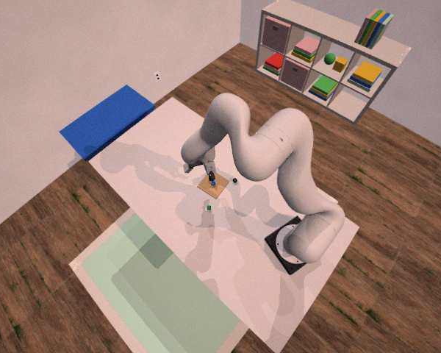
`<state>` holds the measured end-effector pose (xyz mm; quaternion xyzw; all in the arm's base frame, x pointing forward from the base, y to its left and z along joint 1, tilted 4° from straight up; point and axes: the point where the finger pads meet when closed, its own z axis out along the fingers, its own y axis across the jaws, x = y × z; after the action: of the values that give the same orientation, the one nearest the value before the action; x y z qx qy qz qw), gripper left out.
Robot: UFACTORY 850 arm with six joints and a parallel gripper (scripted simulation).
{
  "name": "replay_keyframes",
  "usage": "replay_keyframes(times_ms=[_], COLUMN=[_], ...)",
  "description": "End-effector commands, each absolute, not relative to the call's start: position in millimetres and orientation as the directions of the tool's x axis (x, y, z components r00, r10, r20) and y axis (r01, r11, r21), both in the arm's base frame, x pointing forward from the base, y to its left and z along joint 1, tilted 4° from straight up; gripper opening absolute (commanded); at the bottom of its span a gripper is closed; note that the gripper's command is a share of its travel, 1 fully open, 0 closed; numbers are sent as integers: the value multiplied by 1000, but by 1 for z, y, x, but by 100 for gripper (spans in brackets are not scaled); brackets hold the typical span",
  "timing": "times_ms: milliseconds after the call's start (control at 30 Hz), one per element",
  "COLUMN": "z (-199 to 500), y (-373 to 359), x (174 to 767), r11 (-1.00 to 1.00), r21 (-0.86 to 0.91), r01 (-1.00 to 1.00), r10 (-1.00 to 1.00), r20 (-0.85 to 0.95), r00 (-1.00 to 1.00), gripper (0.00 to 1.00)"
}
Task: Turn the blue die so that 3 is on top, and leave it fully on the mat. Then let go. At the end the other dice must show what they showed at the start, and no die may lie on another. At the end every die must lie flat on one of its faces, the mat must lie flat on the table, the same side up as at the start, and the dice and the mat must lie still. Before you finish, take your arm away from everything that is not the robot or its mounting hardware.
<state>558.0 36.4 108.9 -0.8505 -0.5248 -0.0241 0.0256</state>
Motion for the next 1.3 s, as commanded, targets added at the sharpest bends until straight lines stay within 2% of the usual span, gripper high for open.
replay_keyframes(times_ms=[0,433,1267], z=[122,148,149], y=[36,34,34], x=[559,558,558], r11=[-448,-448,-448], r21=[-16,-16,-16], r01=[894,894,894], r10=[891,891,891], r20=[69,69,69], r00=[448,448,448], gripper=[100,100,100])
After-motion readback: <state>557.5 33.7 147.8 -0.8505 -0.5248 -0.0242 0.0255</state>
